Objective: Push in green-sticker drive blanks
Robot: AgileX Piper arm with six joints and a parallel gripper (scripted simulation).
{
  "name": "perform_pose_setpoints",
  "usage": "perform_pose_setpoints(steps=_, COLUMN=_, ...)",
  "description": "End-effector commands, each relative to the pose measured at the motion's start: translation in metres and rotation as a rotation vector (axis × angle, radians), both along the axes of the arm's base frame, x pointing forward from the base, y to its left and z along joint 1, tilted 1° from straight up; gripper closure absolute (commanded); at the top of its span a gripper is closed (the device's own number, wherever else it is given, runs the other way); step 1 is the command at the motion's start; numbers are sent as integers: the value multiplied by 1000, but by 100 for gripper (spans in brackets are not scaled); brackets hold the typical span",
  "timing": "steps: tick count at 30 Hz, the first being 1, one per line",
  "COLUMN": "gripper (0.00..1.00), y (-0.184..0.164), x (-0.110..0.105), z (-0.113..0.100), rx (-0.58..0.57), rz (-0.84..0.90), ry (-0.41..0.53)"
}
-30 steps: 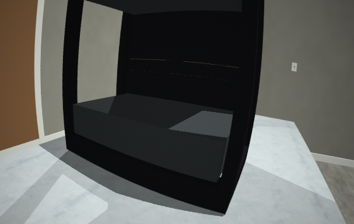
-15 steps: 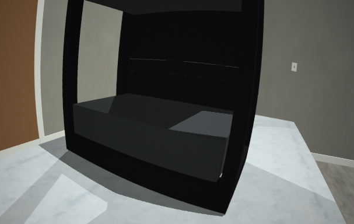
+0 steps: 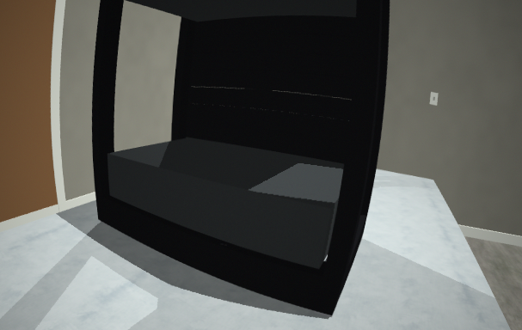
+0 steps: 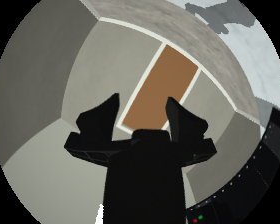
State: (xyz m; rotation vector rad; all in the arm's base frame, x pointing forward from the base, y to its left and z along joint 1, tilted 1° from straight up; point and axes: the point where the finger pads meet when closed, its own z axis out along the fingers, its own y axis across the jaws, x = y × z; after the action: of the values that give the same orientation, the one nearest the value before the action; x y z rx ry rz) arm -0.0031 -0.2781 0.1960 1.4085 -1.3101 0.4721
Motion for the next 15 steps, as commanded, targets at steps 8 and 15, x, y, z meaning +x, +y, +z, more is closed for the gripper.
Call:
perform_pose_setpoints(steps=8, gripper=0, y=3, x=11, z=-6, rx=6, rz=-7, ry=-114)
perform_pose_setpoints(steps=15, gripper=0, y=8, x=27, z=-16, rx=24, rz=-23, ry=-270)
